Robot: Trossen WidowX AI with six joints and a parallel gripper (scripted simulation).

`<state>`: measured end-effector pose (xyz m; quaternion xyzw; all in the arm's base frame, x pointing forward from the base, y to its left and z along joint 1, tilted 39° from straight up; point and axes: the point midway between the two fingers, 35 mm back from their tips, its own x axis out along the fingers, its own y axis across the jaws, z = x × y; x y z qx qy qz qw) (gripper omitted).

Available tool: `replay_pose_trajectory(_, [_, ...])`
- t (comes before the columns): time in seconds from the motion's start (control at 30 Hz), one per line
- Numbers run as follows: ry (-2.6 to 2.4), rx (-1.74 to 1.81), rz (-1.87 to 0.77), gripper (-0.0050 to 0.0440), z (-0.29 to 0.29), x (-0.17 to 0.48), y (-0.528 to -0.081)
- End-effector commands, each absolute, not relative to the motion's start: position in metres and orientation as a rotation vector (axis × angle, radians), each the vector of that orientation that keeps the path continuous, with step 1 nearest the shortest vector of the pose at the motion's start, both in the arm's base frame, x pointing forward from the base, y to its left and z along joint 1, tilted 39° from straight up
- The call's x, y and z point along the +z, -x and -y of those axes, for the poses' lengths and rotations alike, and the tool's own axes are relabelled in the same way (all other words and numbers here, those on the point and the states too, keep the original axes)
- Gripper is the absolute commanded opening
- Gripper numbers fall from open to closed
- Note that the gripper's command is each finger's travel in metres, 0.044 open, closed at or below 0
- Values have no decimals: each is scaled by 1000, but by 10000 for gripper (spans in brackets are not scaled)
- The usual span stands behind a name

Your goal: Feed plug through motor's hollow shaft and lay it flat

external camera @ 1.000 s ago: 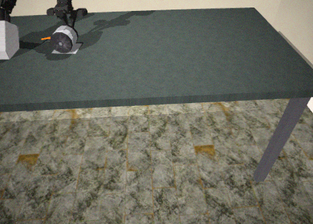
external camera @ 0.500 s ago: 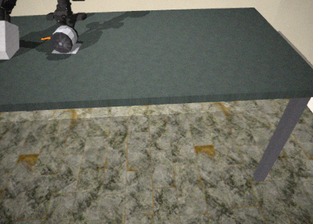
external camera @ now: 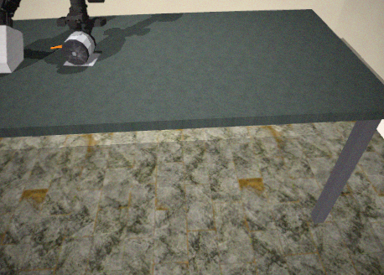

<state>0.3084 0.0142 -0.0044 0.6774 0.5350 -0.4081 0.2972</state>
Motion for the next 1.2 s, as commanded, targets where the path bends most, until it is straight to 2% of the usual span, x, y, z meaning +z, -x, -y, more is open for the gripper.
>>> replay_pose_trajectory(0.0, [-1801, -1084, -1422, 67, -14, -4, -309])
replay_pose_trajectory(0.1, [-1801, -1084, -1422, 60, -14, -4, -309])
replay_pose_trajectory(0.4, [-1801, -1084, -1422, 0, -14, -4, -309])
replay_pose_trajectory(1.07, [-1801, -1095, -1424, 0, -5, -7, -309])
replay_pose_trajectory(1.17, [-1807, -1091, -1419, 72, -5, -6, -309])
